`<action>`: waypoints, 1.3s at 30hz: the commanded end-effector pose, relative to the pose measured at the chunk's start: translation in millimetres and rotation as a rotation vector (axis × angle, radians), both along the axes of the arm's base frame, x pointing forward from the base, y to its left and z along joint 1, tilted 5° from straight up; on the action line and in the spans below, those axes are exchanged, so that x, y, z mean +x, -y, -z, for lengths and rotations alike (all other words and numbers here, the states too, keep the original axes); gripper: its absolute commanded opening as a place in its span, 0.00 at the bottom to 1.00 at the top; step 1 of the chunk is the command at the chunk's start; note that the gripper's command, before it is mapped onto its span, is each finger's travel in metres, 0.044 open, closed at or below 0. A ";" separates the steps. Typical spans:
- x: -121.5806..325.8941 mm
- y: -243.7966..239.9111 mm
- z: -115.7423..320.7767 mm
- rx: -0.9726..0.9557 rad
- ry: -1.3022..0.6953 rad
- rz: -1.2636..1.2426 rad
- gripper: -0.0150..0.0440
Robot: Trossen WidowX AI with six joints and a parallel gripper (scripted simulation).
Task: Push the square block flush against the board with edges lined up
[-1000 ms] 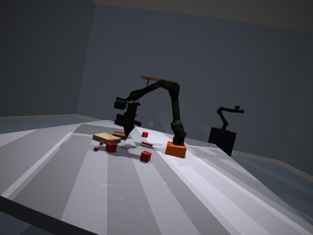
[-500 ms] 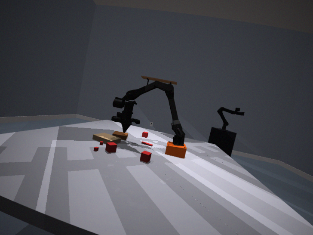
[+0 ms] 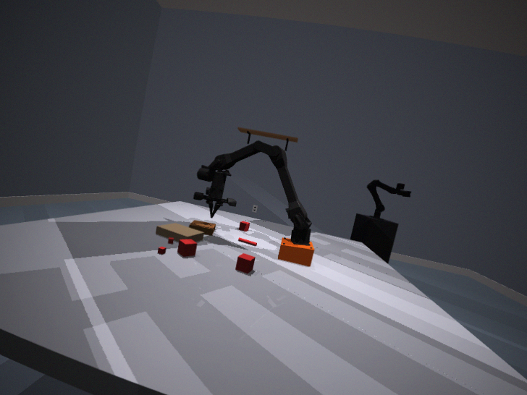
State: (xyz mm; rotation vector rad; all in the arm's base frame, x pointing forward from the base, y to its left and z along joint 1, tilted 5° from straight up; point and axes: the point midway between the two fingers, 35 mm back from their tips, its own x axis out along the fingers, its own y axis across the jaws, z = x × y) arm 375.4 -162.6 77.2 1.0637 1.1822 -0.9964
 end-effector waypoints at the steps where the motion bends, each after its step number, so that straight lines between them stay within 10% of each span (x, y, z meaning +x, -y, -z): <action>1: -3.1 29.2 -2.9 0.006 0.001 0.106 0.25; 39: -1.0 32.8 51.5 0.011 -0.006 0.187 0.25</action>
